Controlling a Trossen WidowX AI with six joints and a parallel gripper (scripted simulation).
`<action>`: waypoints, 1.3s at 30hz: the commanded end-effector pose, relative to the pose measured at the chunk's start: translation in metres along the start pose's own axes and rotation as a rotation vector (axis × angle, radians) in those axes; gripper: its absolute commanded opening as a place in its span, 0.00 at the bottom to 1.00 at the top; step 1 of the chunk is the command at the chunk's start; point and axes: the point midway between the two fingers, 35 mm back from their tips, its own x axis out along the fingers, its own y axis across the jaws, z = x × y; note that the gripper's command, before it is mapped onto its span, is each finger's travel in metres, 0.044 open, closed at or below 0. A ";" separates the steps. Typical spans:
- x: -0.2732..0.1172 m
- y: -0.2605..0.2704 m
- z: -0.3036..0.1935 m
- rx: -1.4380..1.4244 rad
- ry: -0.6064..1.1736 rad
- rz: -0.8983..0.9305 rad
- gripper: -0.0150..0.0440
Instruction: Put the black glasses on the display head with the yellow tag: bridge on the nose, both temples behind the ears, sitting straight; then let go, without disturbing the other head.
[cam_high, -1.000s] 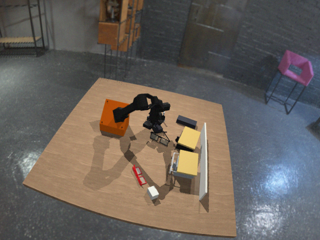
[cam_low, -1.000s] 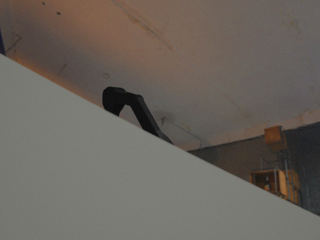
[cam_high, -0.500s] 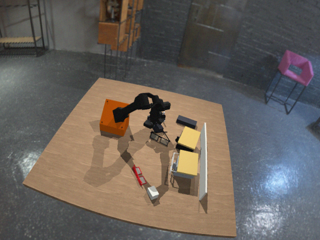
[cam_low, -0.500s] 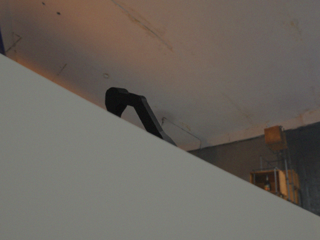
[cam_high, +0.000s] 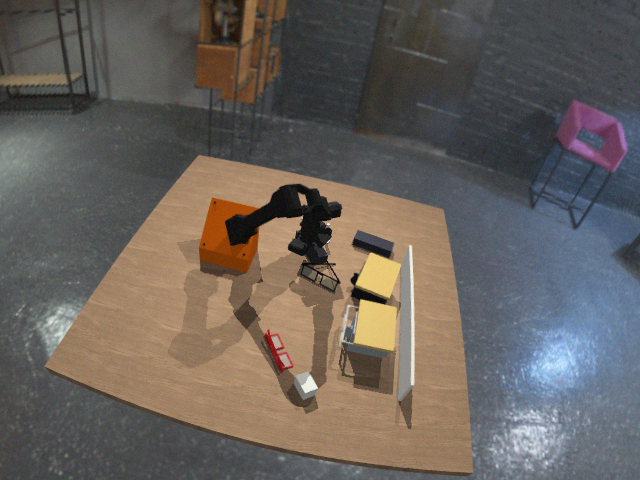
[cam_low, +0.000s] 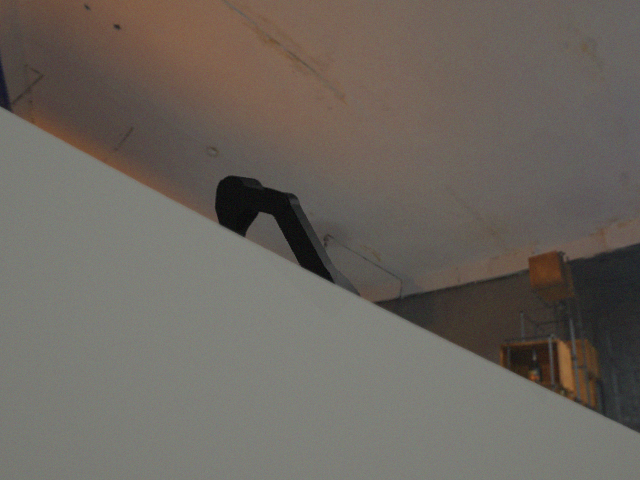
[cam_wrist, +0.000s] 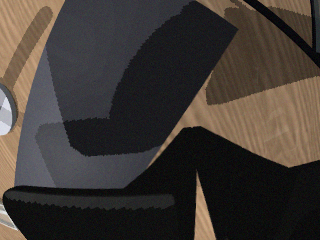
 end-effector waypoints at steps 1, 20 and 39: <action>-0.008 -0.004 0.001 0.004 0.003 0.004 0.25; -0.058 -0.042 0.004 0.008 -0.009 0.011 0.59; -0.055 -0.070 0.064 0.004 0.002 0.001 0.59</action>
